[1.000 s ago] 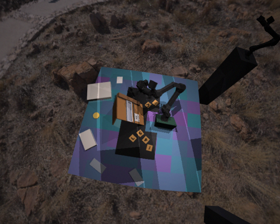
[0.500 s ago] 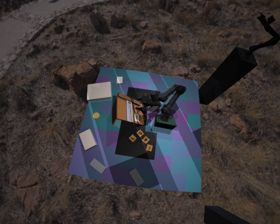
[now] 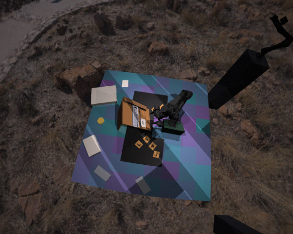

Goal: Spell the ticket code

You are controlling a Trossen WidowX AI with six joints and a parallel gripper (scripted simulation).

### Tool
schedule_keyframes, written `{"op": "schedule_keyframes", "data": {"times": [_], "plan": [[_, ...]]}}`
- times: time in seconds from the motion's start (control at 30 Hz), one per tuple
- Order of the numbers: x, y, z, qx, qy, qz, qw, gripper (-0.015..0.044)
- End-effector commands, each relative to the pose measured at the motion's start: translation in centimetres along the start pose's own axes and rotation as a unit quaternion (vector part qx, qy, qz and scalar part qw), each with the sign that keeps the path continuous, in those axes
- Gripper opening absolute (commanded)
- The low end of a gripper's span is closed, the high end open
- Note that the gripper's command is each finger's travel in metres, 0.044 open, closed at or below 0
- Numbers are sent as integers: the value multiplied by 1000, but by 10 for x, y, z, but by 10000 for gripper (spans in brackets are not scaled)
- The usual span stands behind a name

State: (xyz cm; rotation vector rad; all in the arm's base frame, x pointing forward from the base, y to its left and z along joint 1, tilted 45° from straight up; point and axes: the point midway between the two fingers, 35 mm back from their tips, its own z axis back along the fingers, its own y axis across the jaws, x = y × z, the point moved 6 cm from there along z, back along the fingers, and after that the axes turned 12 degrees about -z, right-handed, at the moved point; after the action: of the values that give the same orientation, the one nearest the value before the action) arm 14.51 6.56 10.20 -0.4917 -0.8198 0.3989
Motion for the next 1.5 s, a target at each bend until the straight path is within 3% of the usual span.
{"op": "schedule_keyframes", "data": {"times": [0.0, 0.17, 0.47, 0.7, 0.97, 1.07, 1.47], "plan": [[-2, 1, 0, 2, 3, 1, 1000, 440], [4, -1, 2, 5, 9, 21, 1000, 440], [85, -18, 22, 69, 71, 280, 955, 440], [142, -35, 32, 143, 95, 461, 871, 440], [196, -55, 38, 240, 87, 628, 735, 440], [205, -59, 39, 259, 81, 654, 706, 440], [205, -59, 39, 259, 81, 654, 706, 440]]}}
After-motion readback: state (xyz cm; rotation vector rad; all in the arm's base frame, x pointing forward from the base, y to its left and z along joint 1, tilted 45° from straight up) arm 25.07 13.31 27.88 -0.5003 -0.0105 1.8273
